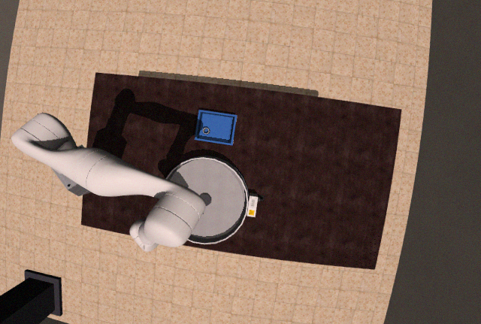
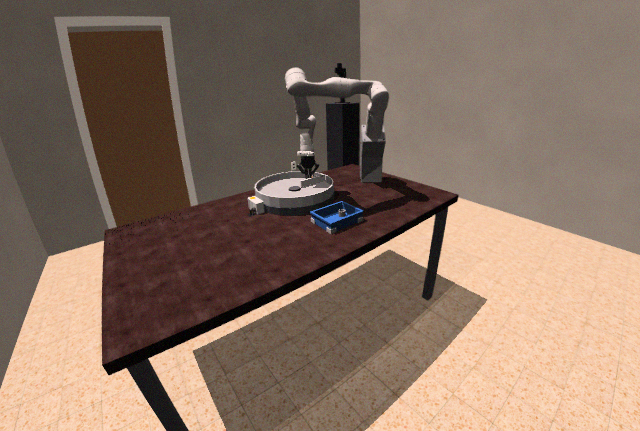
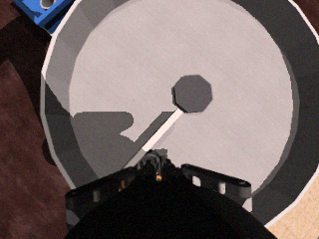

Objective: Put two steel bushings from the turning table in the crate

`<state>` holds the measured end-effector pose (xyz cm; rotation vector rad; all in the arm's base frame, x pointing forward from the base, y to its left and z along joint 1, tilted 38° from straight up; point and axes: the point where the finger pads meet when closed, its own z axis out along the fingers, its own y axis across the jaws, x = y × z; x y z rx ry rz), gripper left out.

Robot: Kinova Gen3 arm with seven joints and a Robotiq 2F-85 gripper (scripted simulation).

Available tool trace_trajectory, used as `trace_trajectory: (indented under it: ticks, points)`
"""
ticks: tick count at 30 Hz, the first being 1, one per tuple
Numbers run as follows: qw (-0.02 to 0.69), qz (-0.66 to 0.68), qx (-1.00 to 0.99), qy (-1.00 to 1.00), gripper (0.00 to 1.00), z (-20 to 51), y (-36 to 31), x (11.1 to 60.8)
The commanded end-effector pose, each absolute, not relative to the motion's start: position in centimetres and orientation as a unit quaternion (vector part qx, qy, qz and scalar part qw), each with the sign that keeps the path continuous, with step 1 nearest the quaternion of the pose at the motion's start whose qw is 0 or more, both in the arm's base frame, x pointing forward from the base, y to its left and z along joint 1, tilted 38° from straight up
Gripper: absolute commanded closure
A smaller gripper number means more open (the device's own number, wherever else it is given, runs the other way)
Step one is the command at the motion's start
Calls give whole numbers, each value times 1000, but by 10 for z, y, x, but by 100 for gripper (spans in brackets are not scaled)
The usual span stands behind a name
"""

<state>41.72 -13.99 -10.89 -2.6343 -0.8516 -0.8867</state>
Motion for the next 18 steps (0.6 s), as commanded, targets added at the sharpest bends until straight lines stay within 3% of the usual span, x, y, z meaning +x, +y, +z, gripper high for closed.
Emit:
trace_trajectory:
  ticks: [1, 18]
  points:
    - [117, -303, -900, -291, 100, -109, -140, 417]
    - [117, -303, -899, -295, 100, -109, -143, 419]
